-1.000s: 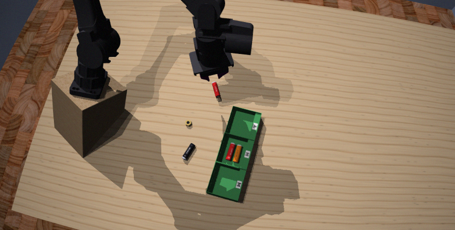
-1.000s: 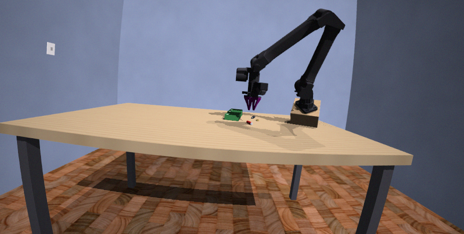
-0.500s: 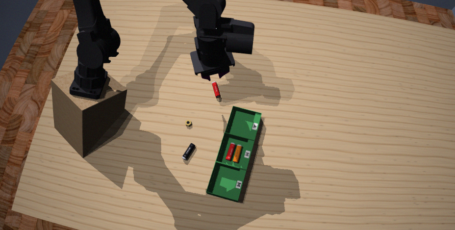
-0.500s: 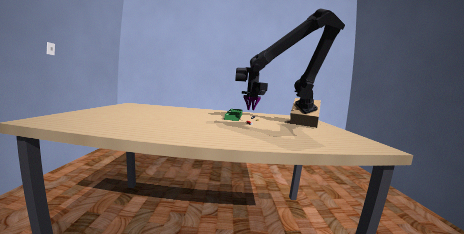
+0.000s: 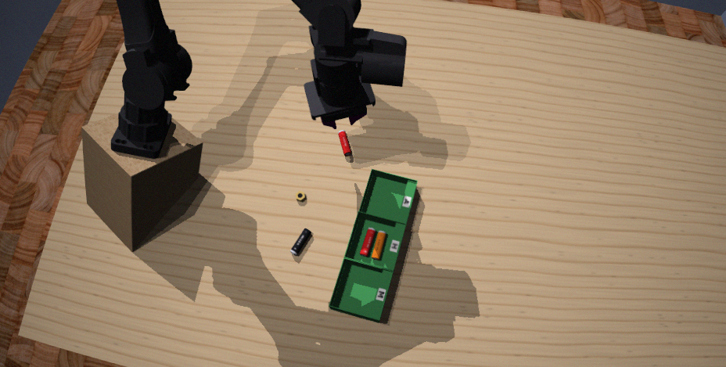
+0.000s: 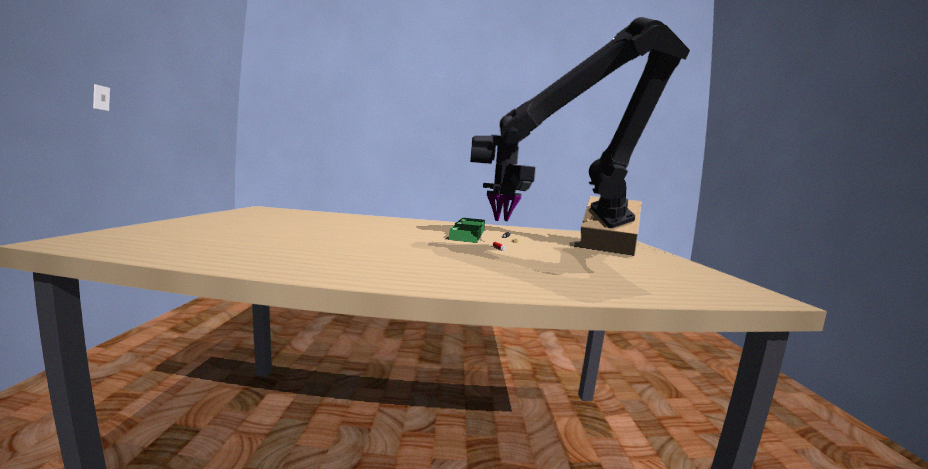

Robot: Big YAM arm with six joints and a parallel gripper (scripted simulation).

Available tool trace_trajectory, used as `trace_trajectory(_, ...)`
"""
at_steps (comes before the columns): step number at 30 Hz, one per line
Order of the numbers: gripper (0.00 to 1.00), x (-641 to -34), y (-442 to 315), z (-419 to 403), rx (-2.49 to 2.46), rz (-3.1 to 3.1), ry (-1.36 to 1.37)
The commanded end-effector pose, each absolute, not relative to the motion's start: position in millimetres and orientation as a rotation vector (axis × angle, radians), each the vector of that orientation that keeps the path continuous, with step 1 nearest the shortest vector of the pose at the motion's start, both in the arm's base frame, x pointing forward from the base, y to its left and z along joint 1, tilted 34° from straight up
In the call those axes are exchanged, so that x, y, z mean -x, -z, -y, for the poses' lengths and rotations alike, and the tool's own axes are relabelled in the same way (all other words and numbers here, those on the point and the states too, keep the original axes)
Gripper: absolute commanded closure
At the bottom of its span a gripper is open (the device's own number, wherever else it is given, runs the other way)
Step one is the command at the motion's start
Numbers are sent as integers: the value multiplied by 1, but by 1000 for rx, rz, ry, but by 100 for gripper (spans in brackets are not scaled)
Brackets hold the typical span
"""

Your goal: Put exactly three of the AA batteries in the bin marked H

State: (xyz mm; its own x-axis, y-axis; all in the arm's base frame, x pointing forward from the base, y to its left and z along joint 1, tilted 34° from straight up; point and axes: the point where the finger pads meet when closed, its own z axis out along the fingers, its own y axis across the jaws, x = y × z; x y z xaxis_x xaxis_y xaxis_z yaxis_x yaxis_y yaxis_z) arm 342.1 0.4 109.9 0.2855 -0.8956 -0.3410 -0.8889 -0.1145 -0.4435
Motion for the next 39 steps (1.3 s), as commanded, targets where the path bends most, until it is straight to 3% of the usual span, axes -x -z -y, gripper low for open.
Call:
trace_trajectory(1, 72, -360, -122, 1, 1984, -1571, 51)
trace_trajectory(25, 72, -365, -53, -31, 1989, -1594, 6)
trace_trajectory(39, 72, -374, -71, -31, 1984, -1572, 39)
